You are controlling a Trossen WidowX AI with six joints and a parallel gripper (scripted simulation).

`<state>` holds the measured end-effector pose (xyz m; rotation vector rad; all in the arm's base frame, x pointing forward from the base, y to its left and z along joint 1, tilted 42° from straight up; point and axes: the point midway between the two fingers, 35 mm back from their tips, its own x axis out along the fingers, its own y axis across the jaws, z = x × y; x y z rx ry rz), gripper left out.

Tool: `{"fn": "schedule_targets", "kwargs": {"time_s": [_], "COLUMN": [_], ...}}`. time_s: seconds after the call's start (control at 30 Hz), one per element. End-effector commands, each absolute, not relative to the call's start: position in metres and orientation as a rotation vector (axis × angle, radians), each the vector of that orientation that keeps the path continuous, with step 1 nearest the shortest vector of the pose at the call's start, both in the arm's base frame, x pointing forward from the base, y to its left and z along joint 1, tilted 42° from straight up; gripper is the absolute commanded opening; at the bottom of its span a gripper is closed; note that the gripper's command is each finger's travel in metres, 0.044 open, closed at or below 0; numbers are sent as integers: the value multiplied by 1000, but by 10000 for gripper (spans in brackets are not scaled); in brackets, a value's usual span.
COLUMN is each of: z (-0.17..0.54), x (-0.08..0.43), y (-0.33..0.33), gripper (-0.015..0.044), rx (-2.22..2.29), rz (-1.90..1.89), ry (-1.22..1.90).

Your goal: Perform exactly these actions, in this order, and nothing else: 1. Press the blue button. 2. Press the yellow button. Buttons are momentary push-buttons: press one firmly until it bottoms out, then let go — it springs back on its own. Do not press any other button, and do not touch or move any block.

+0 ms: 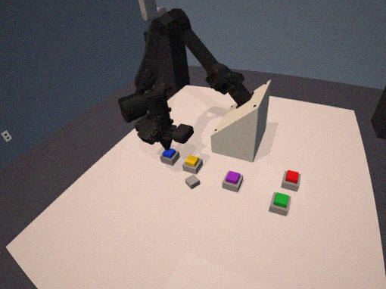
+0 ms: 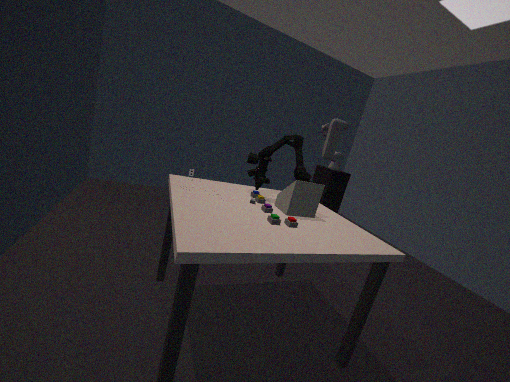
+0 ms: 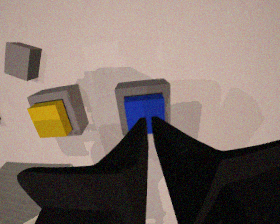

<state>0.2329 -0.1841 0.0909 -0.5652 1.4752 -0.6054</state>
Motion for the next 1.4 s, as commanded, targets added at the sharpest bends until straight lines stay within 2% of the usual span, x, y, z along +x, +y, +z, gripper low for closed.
{"fn": "schedule_targets", "kwargs": {"time_s": [0.0, 0.93, 1.27, 1.37], "z": [84, 77, 103, 129], "x": [232, 231, 231, 233], "y": [-189, -195, -171, -146], "gripper": [20, 20, 20, 20], "rx": [-565, -566, -564, -560], "rz": [-598, -598, -597, -594], "ry": [1481, 1481, 1481, 1482]}}
